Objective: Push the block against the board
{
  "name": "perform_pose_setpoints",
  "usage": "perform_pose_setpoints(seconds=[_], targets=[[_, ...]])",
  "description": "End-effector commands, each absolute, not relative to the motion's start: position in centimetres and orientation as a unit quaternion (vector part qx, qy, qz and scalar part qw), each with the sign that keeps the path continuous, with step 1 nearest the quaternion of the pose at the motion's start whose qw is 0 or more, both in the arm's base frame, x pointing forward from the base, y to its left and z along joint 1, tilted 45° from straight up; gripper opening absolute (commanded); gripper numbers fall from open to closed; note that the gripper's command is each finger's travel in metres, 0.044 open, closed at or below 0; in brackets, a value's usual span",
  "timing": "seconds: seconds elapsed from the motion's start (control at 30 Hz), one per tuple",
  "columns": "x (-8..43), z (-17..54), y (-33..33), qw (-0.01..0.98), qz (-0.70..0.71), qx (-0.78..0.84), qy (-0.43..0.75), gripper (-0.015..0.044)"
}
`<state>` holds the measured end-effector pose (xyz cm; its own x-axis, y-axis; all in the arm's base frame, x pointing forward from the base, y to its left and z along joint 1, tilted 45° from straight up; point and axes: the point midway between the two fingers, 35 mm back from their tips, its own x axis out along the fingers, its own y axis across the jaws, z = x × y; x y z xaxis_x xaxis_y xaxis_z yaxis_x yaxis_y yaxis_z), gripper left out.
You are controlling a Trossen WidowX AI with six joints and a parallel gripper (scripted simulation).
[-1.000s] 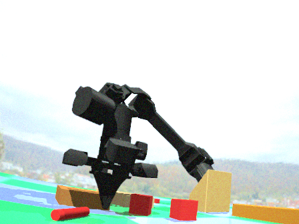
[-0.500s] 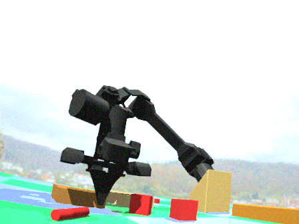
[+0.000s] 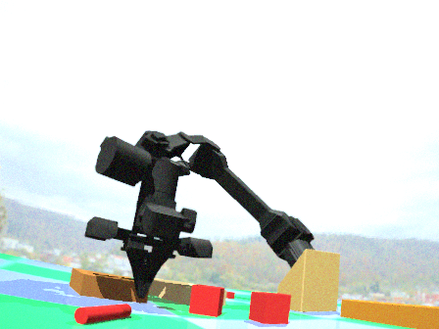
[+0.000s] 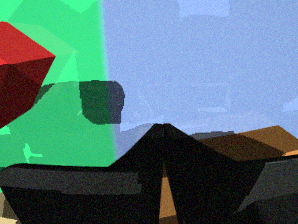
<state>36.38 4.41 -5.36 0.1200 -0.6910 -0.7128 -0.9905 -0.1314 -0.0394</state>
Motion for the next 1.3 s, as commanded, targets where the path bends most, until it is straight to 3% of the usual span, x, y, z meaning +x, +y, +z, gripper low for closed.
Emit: perform_pose_setpoints(seconds=[0.0,1.27], targets=[[36.5,-4.8,3.5,0.267,0.275,-0.697,0.605,0.0],[36.3,-8.2,6.8,0.267,0.274,-0.698,0.606,0.0]])
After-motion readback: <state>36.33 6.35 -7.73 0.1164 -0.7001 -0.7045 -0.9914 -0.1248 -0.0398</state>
